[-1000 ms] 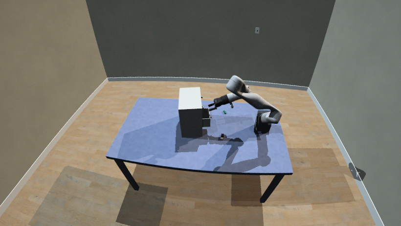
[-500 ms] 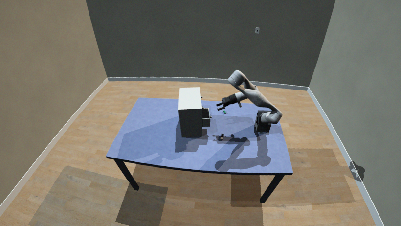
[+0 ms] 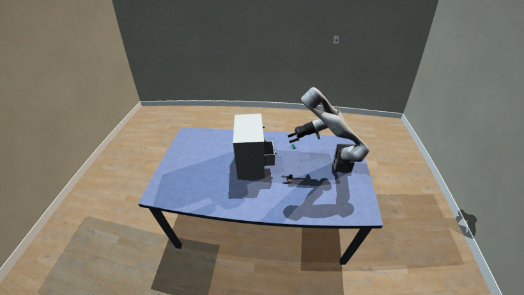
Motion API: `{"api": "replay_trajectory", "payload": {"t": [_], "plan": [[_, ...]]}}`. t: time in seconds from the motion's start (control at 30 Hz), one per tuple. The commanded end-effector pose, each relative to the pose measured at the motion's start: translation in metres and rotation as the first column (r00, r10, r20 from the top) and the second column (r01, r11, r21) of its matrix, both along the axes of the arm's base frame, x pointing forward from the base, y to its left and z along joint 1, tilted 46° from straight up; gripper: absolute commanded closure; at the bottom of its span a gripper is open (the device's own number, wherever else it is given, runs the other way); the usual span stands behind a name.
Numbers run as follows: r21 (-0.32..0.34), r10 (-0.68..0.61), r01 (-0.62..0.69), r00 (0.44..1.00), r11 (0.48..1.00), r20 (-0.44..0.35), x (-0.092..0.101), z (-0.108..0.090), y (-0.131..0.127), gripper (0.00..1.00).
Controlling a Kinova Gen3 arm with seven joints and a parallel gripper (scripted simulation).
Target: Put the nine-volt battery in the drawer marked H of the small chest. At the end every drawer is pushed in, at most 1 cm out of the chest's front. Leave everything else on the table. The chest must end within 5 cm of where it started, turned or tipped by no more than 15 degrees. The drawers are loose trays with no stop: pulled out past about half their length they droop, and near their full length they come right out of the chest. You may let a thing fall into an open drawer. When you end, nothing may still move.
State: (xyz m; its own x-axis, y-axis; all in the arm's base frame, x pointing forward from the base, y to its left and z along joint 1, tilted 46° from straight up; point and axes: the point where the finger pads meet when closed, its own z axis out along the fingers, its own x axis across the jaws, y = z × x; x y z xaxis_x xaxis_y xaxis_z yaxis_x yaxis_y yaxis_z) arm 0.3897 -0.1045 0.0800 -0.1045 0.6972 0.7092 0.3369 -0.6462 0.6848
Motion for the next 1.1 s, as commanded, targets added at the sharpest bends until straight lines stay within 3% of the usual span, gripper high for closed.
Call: {"api": "replay_trajectory", "payload": {"t": [0.0, 1.07], "plan": [[-0.002, -0.013, 0.013, 1.000, 1.000, 0.004, -0.0032, 0.0006, -0.0040, 0.00], [0.005, 0.019, -0.018, 0.999, 1.000, -0.029, -0.0028, 0.0014, -0.0057, 0.00]]}}
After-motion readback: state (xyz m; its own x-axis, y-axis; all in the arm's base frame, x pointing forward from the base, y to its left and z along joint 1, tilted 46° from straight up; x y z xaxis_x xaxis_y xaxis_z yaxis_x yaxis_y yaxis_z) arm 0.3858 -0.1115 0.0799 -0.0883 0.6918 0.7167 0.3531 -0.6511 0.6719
